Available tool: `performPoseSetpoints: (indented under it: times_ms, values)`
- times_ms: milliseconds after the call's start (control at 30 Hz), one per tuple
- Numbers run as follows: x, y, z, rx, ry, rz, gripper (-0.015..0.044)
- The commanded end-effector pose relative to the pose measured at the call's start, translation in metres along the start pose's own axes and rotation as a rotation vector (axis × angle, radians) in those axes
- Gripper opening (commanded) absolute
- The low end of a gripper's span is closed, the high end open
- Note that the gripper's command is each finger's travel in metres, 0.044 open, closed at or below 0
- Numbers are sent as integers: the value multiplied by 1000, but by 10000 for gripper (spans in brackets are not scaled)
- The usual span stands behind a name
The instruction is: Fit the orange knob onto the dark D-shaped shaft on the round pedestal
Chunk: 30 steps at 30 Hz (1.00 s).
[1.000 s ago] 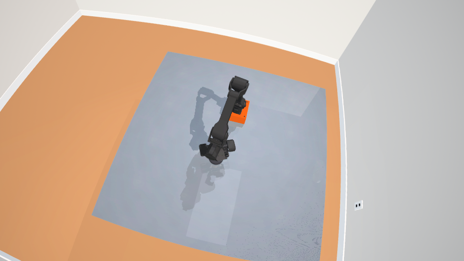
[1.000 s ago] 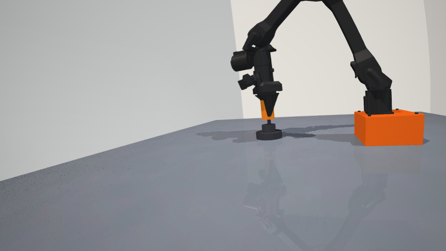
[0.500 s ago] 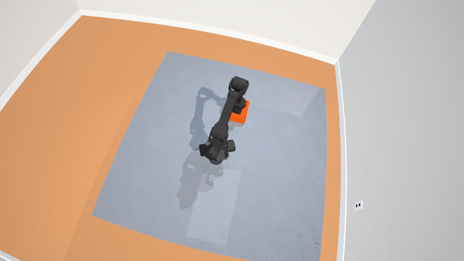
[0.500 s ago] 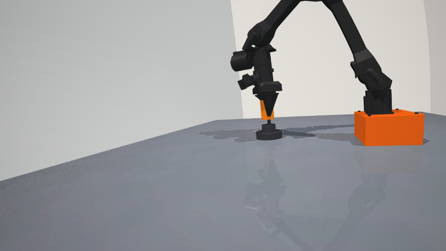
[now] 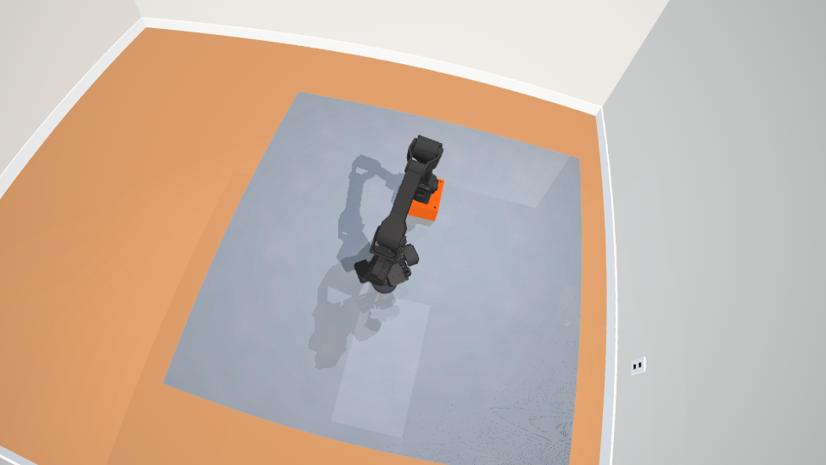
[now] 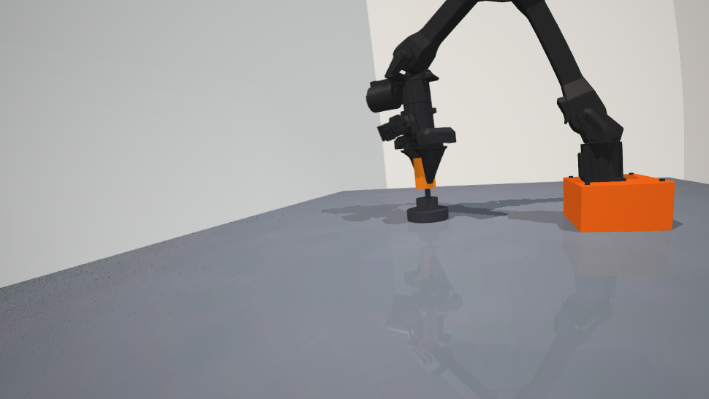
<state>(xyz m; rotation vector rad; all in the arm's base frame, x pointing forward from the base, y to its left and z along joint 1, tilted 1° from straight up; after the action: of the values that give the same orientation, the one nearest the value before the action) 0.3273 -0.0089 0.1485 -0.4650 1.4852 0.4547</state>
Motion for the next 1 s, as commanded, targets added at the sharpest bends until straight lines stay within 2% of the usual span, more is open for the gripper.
performPoseSetpoints:
  times_ms: [0,967]
  values:
    - [1,0,-1,-14,-3,-1,0]
    - [0,1,0,-14,-3,-1,0]
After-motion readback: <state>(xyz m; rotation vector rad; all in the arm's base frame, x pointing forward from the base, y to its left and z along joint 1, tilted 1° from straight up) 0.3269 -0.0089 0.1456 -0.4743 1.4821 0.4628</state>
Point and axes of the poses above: the point midway between the two fingers, 35 mm back from their tips, its own x axis out along the fingers, its own y axis across the jaws, z = x × y, the point moved 10 cm from there along -x, back along the fingers, and after that the axes turned 10 degrees about x, right-handed, at the moved point
